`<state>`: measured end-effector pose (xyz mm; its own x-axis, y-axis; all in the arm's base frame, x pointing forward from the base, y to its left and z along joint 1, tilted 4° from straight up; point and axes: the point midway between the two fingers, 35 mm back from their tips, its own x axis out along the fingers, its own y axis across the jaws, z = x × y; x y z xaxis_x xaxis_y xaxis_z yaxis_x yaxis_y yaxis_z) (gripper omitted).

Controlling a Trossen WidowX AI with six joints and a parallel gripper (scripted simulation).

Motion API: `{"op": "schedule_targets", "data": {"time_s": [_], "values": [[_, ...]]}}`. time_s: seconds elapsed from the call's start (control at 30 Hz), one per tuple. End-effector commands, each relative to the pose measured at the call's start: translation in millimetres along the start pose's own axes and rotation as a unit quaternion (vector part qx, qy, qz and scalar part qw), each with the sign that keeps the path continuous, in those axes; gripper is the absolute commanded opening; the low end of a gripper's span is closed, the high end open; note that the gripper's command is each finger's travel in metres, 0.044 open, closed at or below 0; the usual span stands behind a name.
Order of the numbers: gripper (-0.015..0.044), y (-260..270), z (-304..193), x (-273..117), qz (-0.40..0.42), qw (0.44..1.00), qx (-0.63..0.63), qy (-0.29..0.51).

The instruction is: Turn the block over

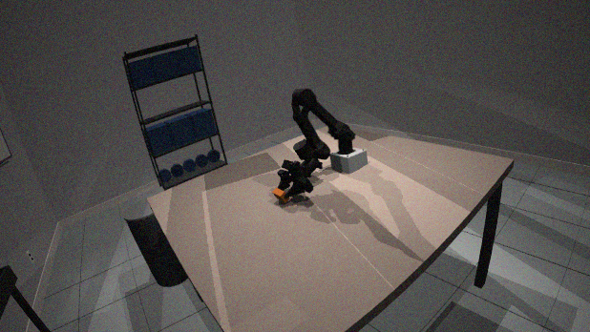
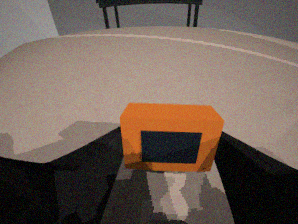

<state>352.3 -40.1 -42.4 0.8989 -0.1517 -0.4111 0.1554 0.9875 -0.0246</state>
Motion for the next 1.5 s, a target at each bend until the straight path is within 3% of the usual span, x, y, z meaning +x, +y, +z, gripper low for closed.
{"op": "schedule_targets", "data": {"time_s": [0.0,0.27,0.83,1.47], "values": [[0.0,-0.6,-0.2,-1.3,-0.002,1.0,-0.002,0.0],[0.0,-0.6,-0.2,-1.3,-0.002,1.0,-0.002,0.0],[0.044,-0.6,-0.2,-1.3,-0.002,1.0,-0.002,0.0],[0.044,-0.6,-0.2,-1.3,-0.002,1.0,-0.002,0.0]]}}
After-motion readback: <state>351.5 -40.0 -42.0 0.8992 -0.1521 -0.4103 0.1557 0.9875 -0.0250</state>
